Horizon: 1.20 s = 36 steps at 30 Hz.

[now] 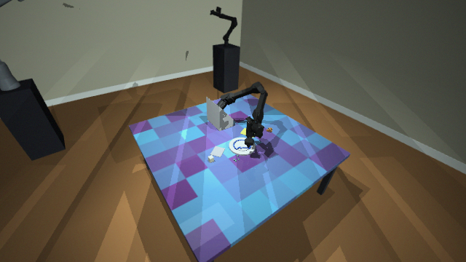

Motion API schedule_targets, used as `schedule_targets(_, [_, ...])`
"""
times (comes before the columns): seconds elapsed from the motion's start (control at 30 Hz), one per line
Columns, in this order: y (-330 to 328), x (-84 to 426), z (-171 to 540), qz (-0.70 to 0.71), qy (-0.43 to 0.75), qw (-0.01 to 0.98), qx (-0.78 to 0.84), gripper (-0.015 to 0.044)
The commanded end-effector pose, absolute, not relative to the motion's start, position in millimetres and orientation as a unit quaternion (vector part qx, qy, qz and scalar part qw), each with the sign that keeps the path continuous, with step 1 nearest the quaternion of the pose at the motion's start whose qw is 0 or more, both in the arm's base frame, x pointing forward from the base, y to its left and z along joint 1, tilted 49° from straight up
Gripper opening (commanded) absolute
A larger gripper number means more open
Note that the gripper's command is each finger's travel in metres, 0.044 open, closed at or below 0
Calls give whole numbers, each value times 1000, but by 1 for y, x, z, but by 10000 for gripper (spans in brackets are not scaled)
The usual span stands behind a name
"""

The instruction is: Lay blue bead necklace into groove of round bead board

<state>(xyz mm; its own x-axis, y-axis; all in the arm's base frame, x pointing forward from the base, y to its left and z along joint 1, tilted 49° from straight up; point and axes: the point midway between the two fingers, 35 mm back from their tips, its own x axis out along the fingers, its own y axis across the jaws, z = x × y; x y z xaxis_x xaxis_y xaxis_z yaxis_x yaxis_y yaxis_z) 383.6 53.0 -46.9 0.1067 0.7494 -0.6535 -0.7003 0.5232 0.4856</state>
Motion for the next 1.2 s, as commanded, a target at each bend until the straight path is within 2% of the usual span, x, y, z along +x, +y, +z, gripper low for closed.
schedule_targets(0.0, [51, 381, -44, 479, 470, 740, 46, 151])
schedule_targets(0.07, [51, 381, -44, 479, 470, 740, 46, 120])
schedule_targets(1.17, [82, 384, -70, 479, 470, 740, 47, 120])
